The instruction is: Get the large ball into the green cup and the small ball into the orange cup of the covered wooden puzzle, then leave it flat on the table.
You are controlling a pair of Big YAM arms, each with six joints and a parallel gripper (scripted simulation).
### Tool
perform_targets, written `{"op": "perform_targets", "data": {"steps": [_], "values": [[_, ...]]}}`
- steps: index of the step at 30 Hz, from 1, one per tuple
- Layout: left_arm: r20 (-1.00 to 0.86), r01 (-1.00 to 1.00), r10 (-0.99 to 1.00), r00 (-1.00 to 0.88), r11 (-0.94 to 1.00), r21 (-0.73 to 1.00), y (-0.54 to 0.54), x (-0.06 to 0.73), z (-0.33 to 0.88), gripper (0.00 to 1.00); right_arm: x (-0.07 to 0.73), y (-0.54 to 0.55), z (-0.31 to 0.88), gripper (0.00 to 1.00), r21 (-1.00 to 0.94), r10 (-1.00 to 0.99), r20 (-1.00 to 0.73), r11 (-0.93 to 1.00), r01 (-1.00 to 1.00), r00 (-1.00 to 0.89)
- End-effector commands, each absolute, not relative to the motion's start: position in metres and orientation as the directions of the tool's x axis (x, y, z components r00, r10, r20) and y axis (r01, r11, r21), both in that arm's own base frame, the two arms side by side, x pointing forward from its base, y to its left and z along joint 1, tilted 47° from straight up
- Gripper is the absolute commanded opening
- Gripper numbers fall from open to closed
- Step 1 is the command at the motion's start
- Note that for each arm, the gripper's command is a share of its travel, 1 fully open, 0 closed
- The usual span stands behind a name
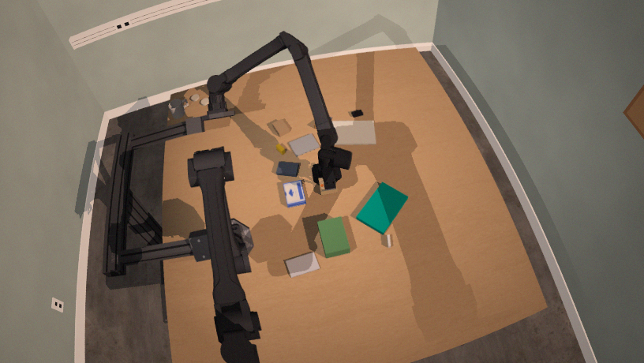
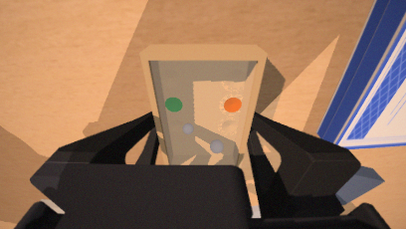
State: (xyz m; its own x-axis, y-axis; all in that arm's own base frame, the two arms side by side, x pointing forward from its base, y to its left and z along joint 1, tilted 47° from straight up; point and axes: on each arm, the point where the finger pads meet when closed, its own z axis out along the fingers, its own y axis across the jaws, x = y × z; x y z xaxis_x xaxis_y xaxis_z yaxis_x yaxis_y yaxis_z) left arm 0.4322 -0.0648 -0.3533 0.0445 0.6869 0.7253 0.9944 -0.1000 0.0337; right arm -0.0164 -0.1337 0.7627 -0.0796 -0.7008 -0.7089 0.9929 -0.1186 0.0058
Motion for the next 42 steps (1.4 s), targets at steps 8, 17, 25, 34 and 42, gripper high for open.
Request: {"op": "perform_targets", "data": {"steps": [8,17,25,34,42], "values": [[0.718,0.992,0.695,0.027,-0.108,0.067,-0.075,0.448,-0.35,0.69,-0.016,-0.123,0.763,1.0,0.0,-0.708,-0.7,-0.127,0.992,-0.09],[0.717,0.991,0.697,0.033,-0.118,0.07,-0.089,0.446,-0.338,0.69,-0.016,-0.123,0.763,1.0,0.0,-0.708,-0.7,-0.127,0.992,-0.09],[0.719,0.991,0.694,0.041,-0.118,0.058,-0.092,0.439,-0.332,0.69,-0.016,-0.123,0.763,1.0,0.0,-0.708,-0.7,-0.127,0.992,-0.09],[0.719,0.992,0.693,0.043,-0.118,0.055,-0.104,0.435,-0.32,0.69,-0.016,-0.123,0.763,1.0,0.0,-0.708,-0.7,-0.127,0.992,-0.09],[0.719,0.992,0.694,0.042,-0.118,0.055,-0.114,0.433,-0.311,0.69,-0.016,-0.123,0.763,1.0,0.0,-0.708,-0.7,-0.127,0.992,-0.09]]}}
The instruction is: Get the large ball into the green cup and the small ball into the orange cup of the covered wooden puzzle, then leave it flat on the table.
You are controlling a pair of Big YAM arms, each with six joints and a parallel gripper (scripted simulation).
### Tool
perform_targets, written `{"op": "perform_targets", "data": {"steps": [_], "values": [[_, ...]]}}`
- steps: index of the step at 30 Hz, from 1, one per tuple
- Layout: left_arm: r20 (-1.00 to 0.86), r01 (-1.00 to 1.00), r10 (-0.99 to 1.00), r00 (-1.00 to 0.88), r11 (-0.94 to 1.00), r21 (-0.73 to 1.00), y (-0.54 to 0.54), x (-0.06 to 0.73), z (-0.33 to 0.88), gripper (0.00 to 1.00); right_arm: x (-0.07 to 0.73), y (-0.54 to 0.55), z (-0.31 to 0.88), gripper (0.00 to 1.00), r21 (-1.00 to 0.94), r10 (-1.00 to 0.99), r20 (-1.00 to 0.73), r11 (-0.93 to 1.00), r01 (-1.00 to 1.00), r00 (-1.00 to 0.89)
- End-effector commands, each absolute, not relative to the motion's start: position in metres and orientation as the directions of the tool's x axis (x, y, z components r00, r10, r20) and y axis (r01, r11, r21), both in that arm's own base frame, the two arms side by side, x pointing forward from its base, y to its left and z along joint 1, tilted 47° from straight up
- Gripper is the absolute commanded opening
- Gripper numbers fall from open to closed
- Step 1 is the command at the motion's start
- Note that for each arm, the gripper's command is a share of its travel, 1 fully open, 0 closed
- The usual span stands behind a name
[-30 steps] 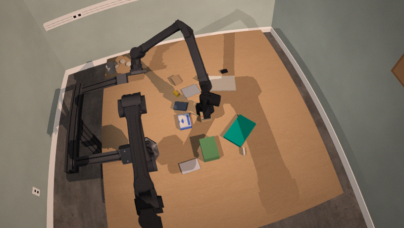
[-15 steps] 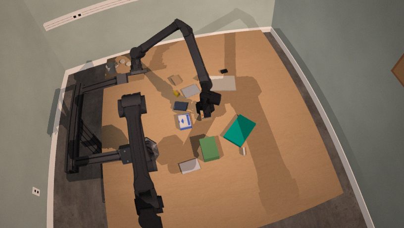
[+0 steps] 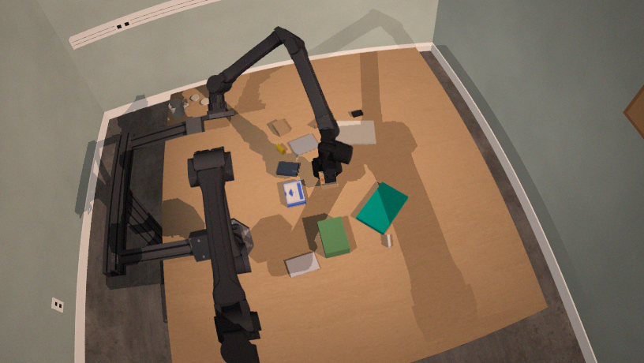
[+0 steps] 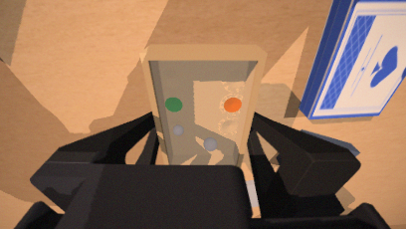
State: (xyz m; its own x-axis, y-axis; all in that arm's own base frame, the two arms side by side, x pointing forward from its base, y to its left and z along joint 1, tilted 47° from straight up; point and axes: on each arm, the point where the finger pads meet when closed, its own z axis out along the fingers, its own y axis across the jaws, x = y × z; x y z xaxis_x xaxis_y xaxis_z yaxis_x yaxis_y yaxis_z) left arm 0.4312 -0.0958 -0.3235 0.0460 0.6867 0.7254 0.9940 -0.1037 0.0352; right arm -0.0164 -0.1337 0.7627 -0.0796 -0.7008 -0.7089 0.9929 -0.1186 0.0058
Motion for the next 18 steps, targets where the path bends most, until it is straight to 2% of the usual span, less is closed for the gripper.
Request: {"op": "perform_targets", "data": {"steps": [1,18], "values": [[0.719,0.992,0.694,0.042,-0.118,0.055,-0.115,0.433,-0.31,0.69,-0.016,-0.123,0.763,1.0,0.0,-0.708,-0.7,-0.127,0.992,-0.09],[0.72,0.992,0.693,0.043,-0.118,0.053,-0.129,0.43,-0.297,0.69,-0.016,-0.123,0.763,1.0,0.0,-0.708,-0.7,-0.127,0.992,-0.09]]}}
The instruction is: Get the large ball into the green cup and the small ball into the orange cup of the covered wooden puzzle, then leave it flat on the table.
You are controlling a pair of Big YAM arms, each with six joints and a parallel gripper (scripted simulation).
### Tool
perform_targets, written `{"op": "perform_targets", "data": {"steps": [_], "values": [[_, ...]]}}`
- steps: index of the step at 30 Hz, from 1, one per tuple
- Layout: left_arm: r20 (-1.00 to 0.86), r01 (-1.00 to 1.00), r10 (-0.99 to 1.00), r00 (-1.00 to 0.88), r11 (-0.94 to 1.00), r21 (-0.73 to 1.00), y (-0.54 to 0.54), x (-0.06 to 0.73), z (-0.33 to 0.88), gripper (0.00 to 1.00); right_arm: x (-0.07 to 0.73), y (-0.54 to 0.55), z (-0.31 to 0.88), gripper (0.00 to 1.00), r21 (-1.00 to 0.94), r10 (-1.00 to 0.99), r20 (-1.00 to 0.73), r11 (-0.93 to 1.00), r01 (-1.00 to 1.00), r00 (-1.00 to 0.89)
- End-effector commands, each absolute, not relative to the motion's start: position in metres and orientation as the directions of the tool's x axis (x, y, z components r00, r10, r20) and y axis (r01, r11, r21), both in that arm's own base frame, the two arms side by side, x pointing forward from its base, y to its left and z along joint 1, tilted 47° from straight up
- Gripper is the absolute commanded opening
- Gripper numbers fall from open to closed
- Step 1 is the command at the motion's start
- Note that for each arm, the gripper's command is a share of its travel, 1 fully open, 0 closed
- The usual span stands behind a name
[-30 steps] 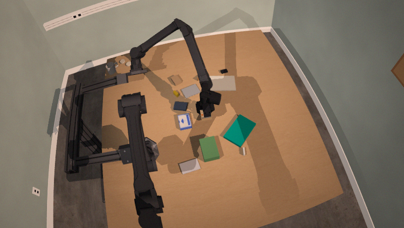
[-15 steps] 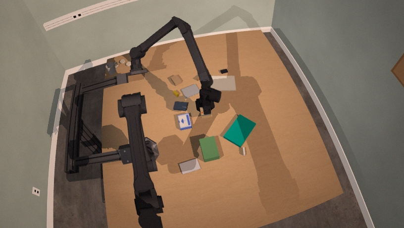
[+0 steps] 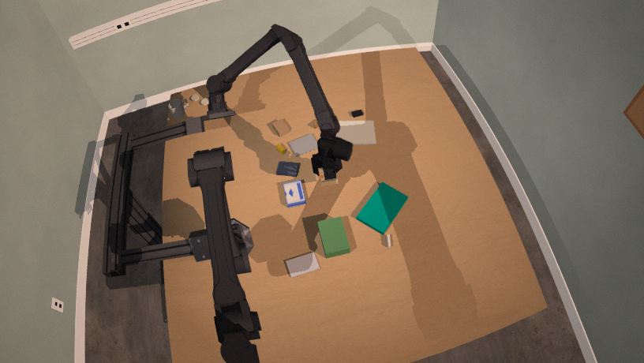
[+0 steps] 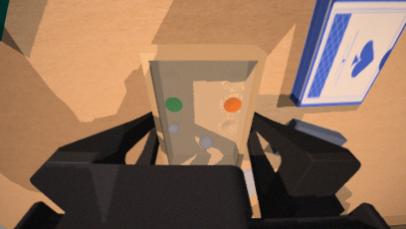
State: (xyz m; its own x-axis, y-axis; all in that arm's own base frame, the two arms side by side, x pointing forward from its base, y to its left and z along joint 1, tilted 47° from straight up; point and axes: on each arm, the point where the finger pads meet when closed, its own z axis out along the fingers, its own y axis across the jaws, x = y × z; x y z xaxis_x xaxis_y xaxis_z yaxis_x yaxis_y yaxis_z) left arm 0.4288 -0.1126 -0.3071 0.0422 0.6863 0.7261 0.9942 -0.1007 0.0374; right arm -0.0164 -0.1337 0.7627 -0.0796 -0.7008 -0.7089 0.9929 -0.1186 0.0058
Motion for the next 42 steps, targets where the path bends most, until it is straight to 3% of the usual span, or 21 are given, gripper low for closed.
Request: {"op": "perform_targets", "data": {"steps": [1,42], "values": [[0.719,0.992,0.693,0.043,-0.117,0.054,-0.13,0.43,-0.296,0.69,-0.016,-0.123,0.763,1.0,0.0,-0.708,-0.7,-0.127,0.992,-0.09],[0.711,0.993,0.702,0.036,-0.104,0.053,-0.116,0.439,-0.296,0.69,-0.016,-0.123,0.763,1.0,0.0,-0.708,-0.7,-0.127,0.992,-0.09]]}}
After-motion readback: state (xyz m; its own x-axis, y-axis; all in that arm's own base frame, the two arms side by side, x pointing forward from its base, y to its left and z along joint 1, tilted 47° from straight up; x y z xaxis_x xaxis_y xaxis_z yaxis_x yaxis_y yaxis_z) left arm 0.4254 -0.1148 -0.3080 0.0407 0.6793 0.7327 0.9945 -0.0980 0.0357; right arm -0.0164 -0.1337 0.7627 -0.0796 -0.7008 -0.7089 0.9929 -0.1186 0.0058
